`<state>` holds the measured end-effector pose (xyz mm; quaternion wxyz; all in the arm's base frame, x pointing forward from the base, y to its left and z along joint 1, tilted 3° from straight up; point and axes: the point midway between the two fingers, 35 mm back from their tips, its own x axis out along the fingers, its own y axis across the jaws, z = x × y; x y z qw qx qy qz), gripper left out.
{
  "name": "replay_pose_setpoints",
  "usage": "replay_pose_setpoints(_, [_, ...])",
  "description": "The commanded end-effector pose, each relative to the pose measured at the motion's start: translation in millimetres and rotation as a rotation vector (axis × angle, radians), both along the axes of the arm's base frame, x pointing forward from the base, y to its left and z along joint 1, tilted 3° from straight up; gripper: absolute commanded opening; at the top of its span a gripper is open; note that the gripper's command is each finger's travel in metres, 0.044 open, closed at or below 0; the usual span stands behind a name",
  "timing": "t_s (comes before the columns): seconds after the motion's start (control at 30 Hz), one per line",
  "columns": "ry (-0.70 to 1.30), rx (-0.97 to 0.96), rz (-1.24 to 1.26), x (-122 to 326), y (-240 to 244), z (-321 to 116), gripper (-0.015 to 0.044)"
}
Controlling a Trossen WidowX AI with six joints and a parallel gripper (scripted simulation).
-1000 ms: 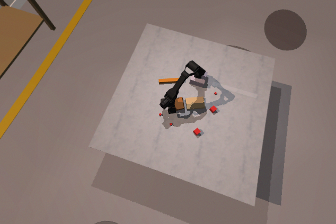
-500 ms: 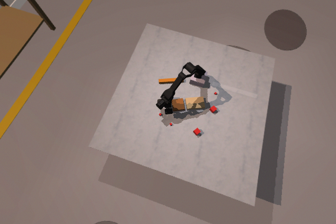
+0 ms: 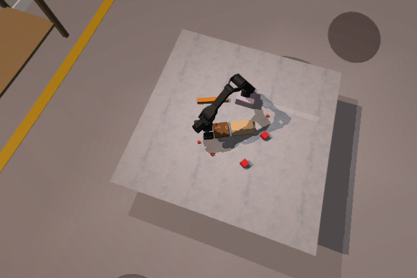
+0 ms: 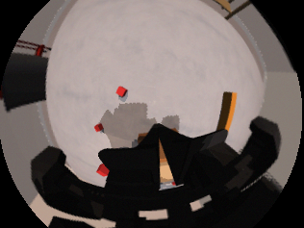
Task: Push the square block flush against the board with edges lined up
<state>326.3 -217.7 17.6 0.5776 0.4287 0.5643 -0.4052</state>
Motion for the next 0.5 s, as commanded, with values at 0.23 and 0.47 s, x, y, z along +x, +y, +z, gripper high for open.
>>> replay_pose_setpoints(0.23, [0.019,0.009,0.035,-6.7,19.4,-45.2,0.0])
replay_pose_setpoints(0.47, [0.019,0.009,0.035,-7.2,20.5,-57.2,0.0])
